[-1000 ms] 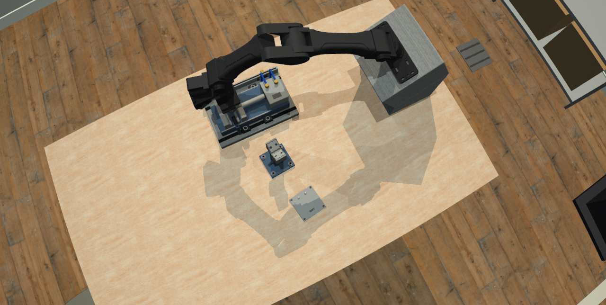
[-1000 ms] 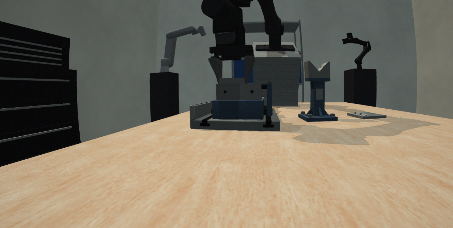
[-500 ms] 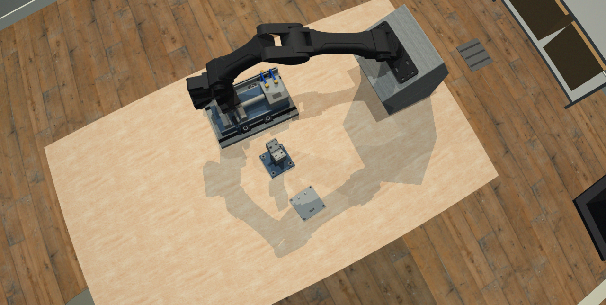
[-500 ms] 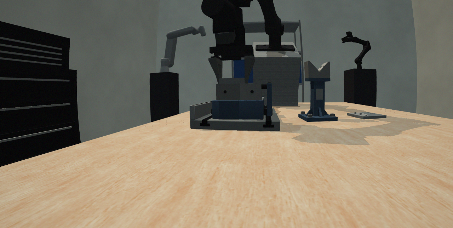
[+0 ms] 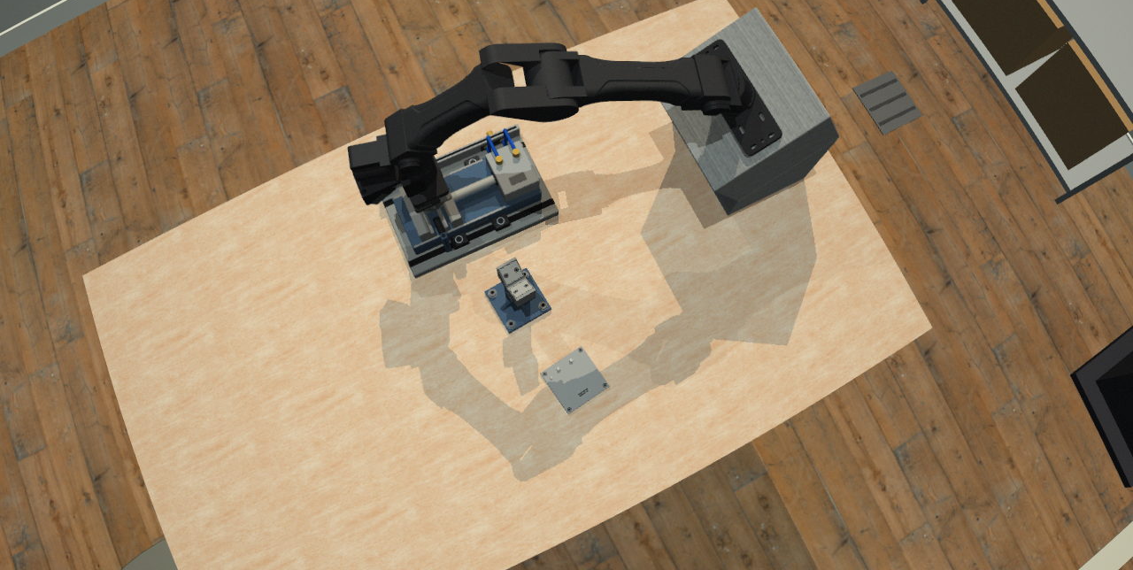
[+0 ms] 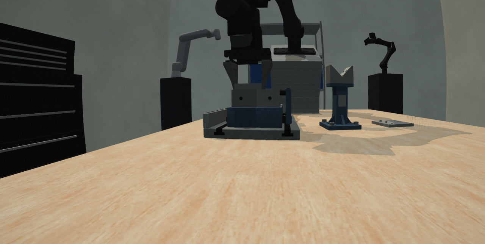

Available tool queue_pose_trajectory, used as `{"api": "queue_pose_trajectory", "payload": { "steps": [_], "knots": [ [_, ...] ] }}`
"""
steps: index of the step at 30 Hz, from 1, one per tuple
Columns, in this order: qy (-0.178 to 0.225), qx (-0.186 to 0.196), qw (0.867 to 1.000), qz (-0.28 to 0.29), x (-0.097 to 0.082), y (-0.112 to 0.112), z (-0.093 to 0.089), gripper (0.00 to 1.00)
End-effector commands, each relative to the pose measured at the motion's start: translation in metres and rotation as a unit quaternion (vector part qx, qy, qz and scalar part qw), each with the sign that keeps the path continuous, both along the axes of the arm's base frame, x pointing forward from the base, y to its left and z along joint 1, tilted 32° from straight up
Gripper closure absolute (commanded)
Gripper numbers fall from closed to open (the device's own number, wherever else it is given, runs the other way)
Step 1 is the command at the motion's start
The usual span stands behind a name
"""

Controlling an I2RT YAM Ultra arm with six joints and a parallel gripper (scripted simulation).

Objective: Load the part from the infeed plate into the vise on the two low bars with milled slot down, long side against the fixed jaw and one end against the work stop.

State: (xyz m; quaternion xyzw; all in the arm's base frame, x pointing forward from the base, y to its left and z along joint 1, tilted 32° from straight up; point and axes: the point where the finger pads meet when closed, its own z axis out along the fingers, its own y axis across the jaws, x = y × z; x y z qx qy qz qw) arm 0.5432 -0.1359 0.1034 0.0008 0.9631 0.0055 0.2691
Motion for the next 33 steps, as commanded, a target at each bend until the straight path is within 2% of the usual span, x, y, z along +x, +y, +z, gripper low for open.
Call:
{"api": "queue_pose_trajectory", "payload": {
  "steps": [1,15,18,33],
  "knots": [
    [-0.021,-0.006,1.000,-0.003,0.0046,-0.0024,0.0252,1.00],
    [-0.015,-0.005,1.000,-0.003,0.0051,-0.0026,0.0184,1.00],
    [-0.021,-0.006,1.000,-0.003,0.0051,-0.0026,0.0251,1.00],
    [-0.017,-0.005,1.000,-0.003,0.0054,-0.0027,0.0218,1.00]
  ]
}}
